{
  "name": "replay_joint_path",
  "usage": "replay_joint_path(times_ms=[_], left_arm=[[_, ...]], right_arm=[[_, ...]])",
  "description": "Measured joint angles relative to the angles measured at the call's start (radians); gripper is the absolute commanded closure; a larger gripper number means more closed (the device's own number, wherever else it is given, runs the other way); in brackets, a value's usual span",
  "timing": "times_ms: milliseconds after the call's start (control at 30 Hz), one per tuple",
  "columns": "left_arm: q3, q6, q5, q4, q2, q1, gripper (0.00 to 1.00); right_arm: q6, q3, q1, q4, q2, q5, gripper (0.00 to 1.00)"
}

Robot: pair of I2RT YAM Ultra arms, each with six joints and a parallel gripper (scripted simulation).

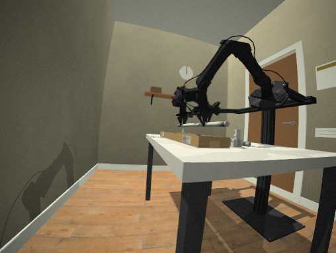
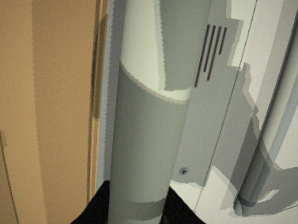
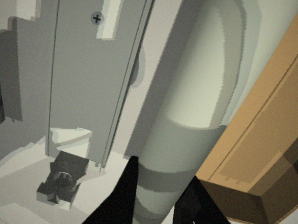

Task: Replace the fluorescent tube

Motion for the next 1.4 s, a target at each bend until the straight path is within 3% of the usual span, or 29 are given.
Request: replay_joint_path(times_ms=[1400], left_arm=[[0.165,0.018,0.004,-0.105,0.055,0.012,0.89]], right_arm=[[-0.008,0.179,-0.009,-0.111,0.063,-0.003,0.89]])
